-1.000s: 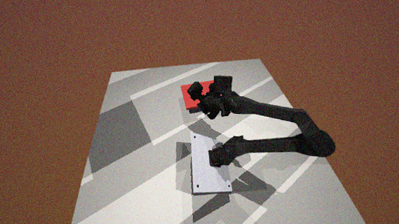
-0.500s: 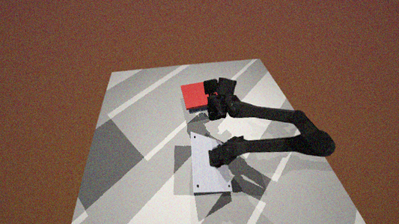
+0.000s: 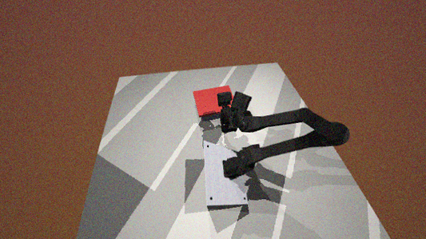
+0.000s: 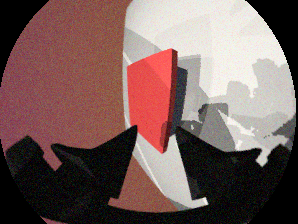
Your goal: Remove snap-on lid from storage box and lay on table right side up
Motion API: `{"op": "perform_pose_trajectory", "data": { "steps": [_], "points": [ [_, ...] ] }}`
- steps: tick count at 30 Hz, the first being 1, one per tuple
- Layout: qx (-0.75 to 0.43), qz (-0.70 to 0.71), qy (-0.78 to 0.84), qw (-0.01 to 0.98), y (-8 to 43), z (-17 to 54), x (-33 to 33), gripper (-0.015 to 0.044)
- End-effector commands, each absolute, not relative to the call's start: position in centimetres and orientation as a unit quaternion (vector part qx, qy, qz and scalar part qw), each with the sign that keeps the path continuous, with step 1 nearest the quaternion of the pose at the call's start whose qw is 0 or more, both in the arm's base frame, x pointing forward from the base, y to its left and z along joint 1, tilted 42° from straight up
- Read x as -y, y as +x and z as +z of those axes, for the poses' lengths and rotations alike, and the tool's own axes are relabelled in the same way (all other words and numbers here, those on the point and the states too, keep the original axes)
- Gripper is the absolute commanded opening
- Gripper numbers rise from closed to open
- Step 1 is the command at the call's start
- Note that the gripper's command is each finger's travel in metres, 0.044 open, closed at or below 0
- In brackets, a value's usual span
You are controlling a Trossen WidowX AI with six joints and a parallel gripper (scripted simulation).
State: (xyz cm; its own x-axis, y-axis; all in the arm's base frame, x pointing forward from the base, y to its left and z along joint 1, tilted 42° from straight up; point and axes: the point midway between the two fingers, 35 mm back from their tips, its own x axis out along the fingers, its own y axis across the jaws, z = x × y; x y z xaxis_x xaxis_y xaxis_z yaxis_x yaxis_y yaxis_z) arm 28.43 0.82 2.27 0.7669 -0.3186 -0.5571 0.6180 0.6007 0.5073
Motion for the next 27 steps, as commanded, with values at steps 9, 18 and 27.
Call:
{"op": "perform_pose_trajectory", "data": {
  "steps": [9, 18, 27],
  "points": [
    [-0.213, -0.269, 0.351, 0.871, 28.2, 0.5, 0.8, 0.0235],
    [-0.214, -0.269, 0.351, 0.871, 29.3, 0.0, 1.1, 0.0235],
    [-0.214, -0.269, 0.351, 0.871, 30.4, -0.7, 1.5, 0.0235]
  ]
}}
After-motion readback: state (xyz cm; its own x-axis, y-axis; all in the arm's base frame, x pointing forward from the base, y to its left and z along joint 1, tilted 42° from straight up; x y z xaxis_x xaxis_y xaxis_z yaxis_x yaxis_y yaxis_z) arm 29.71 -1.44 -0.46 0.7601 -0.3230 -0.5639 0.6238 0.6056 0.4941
